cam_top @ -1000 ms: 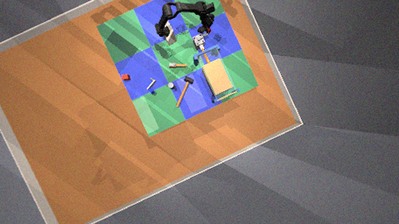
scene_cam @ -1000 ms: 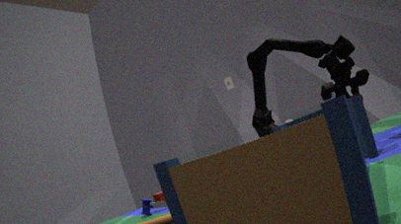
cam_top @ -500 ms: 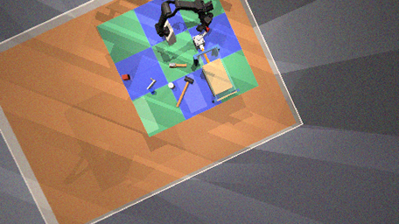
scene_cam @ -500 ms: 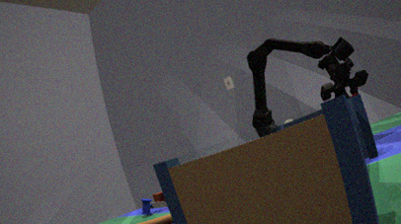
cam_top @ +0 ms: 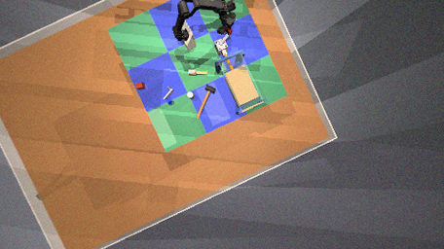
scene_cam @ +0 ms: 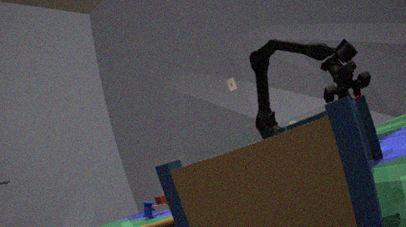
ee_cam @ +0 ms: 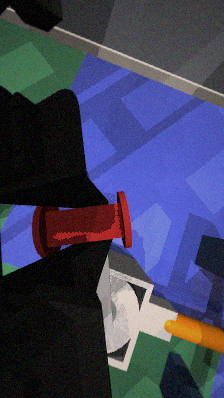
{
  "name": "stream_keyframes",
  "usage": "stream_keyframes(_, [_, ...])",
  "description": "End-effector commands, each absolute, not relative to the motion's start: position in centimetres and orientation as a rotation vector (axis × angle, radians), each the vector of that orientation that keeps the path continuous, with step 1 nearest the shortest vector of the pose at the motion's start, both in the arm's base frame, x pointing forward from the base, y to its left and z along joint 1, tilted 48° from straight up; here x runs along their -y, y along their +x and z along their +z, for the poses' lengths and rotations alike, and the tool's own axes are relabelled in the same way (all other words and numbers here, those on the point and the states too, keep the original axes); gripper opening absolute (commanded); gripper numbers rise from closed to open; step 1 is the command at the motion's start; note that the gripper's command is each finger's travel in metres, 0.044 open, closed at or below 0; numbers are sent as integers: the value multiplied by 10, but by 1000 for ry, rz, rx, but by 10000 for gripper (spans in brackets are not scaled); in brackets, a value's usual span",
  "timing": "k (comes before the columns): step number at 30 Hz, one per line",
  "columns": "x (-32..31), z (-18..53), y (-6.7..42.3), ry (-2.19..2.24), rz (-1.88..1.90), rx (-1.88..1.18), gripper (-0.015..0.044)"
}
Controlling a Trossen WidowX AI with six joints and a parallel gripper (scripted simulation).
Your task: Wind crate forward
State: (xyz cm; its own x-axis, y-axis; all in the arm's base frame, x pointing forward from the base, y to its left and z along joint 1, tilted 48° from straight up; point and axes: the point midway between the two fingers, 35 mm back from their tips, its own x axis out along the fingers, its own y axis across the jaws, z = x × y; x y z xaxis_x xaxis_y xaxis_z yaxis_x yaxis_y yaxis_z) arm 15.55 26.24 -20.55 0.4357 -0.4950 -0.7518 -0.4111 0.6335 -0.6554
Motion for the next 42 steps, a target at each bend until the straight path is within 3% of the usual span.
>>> stream_keyframes(1, [-252,-203,138,-973,-62,-1197,0])
stream_keyframes(42, [-227,-179,107,-976,-62,-1200,0])
